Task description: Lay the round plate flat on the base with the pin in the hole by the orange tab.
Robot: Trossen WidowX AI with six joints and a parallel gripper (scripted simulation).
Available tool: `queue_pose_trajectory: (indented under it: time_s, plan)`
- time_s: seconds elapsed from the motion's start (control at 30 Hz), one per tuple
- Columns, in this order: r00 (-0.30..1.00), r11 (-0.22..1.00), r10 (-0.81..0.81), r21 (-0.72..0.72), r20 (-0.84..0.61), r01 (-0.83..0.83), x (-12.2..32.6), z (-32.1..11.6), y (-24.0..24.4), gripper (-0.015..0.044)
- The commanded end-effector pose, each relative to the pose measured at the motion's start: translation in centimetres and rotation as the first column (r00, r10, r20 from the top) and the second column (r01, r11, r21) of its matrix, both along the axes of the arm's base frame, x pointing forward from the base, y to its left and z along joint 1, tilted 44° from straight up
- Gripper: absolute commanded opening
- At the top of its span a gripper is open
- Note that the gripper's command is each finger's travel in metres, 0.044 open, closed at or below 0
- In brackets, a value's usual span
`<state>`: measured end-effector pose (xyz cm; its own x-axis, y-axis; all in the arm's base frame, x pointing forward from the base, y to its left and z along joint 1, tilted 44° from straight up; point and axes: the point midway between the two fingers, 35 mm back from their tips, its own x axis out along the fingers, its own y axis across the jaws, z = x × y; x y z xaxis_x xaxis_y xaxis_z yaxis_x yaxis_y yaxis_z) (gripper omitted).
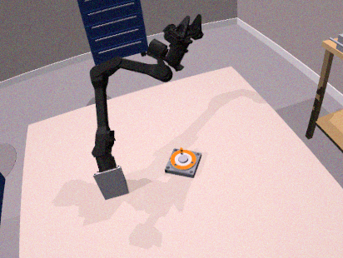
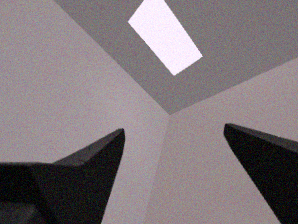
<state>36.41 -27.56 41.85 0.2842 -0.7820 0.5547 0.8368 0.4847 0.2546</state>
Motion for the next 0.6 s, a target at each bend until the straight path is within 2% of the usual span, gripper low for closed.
queue_pose_trajectory:
  time_s: [0.0,0.07,0.17,0.23,0.3,0.4,0.47,0.57]
  plan:
    - [1.000,1.000,0.007,0.002,-0.022,-0.007,0.4,-0.3,0.0,0.0374]
    - [0.982,0.997,0.071,0.024,-0.174,-0.068,3.2,-2.5,0.0,0.0321]
    - [0.851,0.969,0.248,0.134,-0.462,-0.210,8.2,-8.5,0.8,0.0242]
    - [0.767,0.945,0.327,0.200,-0.552,-0.259,9.7,-11.4,1.5,0.0190]
    - [0.718,0.929,0.369,0.238,-0.590,-0.282,10.4,-12.9,1.9,0.0137]
    - [0.474,0.835,0.549,0.429,-0.688,-0.345,11.9,-19.7,4.3,0.0059]
    - [0.349,0.774,0.630,0.526,-0.694,-0.352,12.0,-22.8,5.7,0.0006]
    - [0.221,0.701,0.707,0.626,-0.672,-0.342,11.6,-25.8,7.4,0.0000]
